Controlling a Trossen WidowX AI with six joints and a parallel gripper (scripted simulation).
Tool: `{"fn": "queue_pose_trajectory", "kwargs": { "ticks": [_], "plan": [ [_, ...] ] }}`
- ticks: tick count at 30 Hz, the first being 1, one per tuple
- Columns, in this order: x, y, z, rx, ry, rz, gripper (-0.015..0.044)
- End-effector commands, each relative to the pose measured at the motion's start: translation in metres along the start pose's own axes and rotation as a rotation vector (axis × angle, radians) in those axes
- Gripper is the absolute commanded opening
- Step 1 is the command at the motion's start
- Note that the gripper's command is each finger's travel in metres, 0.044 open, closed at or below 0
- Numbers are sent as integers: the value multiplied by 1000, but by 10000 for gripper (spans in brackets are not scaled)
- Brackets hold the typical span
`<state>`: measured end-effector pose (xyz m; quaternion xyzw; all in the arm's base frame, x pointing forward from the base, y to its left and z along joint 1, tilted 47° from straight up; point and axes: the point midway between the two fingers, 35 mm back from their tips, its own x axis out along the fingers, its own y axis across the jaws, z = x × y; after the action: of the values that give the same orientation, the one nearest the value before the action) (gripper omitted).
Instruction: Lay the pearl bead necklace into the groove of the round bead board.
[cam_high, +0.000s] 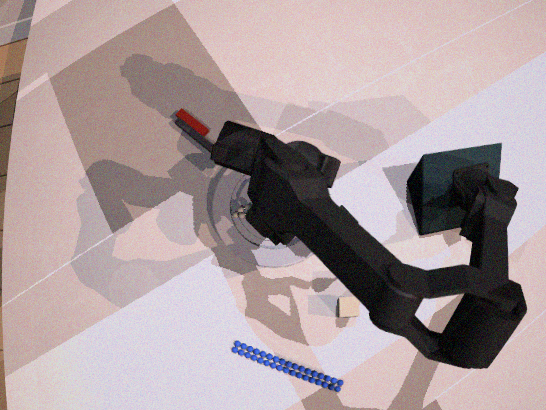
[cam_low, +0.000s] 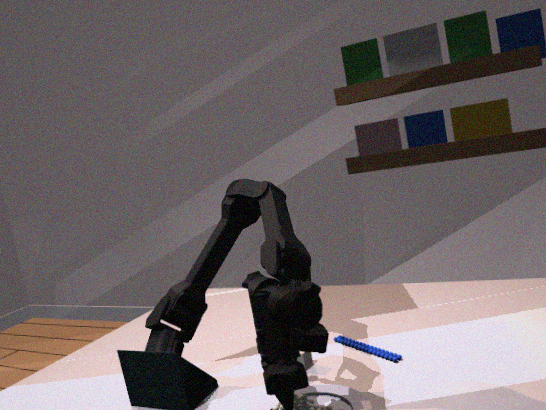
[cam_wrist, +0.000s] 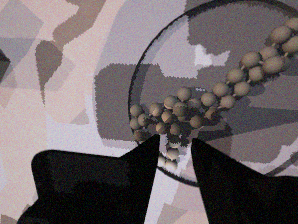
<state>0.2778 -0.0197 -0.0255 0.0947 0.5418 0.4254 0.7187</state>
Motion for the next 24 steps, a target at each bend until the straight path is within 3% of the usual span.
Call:
{"fn": "queue_pose_trajectory", "kwargs": {
  "ticks": [1, 6, 24],
  "plan": [
    [3, 1, 0, 8, -6, 4, 120],
    [1, 0, 0, 0, 0, 1, 0],
    [1, 0, 0, 0, 0, 1, 0]
  ]
}}
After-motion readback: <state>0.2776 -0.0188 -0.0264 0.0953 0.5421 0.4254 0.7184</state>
